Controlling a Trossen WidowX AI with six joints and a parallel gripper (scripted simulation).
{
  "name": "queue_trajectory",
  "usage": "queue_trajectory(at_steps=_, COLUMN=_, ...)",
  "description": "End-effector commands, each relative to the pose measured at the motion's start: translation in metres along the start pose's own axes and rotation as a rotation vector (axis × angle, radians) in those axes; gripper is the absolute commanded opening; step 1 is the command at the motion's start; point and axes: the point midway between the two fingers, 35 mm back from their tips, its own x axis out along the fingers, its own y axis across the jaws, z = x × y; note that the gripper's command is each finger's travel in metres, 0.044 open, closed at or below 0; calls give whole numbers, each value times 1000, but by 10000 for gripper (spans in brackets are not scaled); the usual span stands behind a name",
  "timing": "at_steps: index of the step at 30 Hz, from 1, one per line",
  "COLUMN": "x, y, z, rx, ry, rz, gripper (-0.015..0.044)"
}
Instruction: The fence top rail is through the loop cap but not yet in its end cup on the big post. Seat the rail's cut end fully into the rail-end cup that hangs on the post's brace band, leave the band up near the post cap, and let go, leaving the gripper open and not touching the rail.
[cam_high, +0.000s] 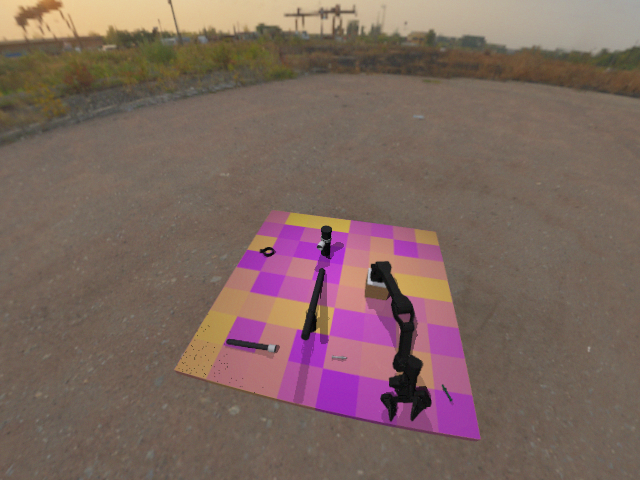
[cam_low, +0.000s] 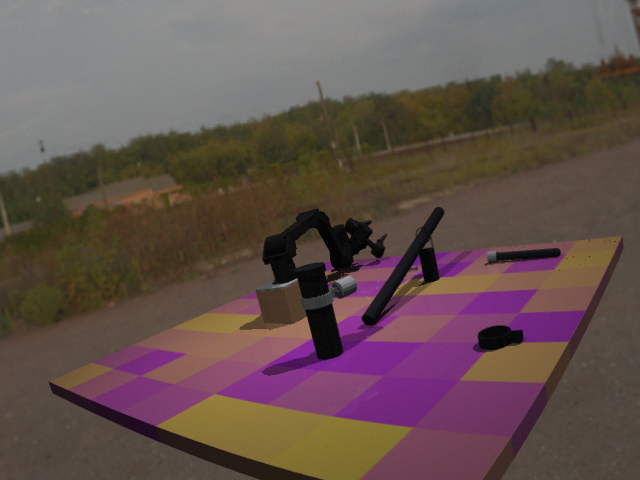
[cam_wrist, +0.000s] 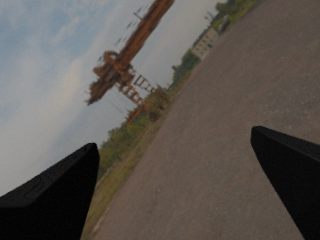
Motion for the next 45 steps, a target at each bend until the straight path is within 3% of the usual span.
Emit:
queue_trajectory(at_steps=1, x=1, y=0, z=1, rx=-2, ry=0, rz=-1, gripper=426)
queue_trajectory(at_steps=6, x=26, y=-15, z=31, rx=-69, ry=-6, rz=-50, gripper=440)
queue_trajectory(at_steps=17, x=90, y=-76, z=161, rx=-288, ry=-9, rz=-258, gripper=440)
queue_trajectory(at_steps=20, x=99, y=-93, z=203, rx=-345, ry=-10, rz=-323, gripper=440)
queue_trajectory(at_steps=22, x=97, y=-92, z=207, rx=-407, ry=43, rz=-335, gripper=440)
queue_trajectory(at_steps=26, x=102, y=-118, z=277, rx=-469, ry=22, rz=-436, gripper=440)
queue_trajectory(at_steps=35, x=79, y=-167, z=395, rx=-560, ry=46, rz=-636, gripper=440)
queue_trajectory(at_steps=45, x=-3, y=-218, z=517, rx=-609, ry=144, rz=-900, gripper=440)
